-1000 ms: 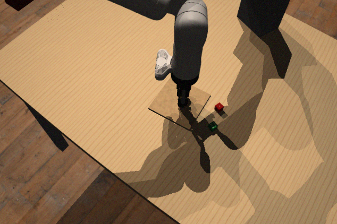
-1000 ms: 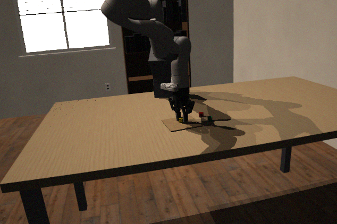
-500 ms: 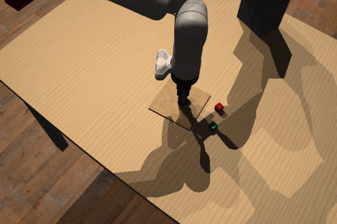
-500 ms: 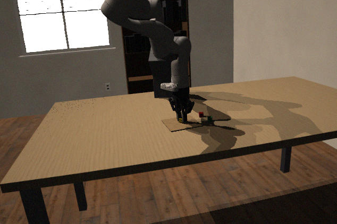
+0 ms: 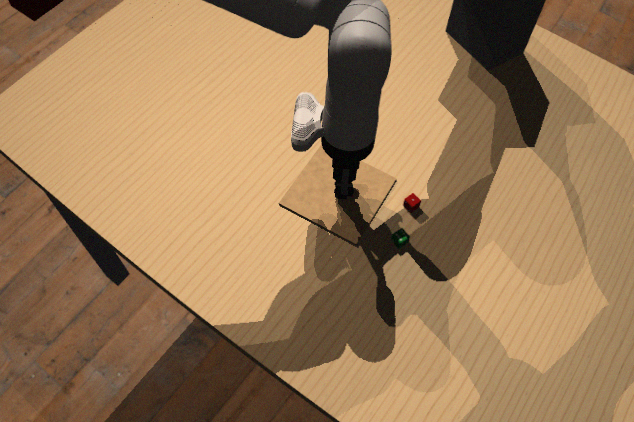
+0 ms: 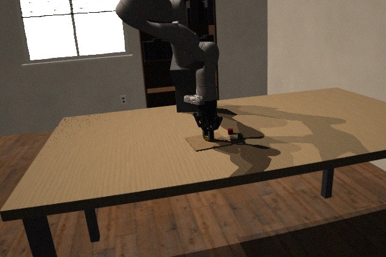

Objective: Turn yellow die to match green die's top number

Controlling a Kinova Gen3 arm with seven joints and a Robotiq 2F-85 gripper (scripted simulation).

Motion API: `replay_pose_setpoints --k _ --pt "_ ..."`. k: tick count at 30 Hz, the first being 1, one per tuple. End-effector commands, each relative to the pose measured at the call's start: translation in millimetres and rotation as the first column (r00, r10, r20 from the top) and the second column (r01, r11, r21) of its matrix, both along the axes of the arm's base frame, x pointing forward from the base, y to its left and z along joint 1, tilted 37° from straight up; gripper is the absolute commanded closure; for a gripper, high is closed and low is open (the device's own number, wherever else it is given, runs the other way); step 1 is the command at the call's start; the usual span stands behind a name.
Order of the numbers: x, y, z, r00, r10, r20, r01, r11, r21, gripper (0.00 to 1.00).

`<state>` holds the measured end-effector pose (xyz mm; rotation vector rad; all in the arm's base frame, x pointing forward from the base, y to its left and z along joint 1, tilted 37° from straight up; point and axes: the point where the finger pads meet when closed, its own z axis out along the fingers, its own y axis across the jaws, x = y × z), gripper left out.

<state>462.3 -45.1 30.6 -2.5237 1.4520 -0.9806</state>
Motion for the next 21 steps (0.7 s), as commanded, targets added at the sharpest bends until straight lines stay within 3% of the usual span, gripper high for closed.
replay_pose_setpoints --k 1,21 --pt "0.3 0.1 0.3 1.0 0.0 0.001 0.0 1.0 0.0 0.85" --pt "-2.2 1.2 3.9 1.0 0.0 0.001 0.0 1.0 0.0 0.85"
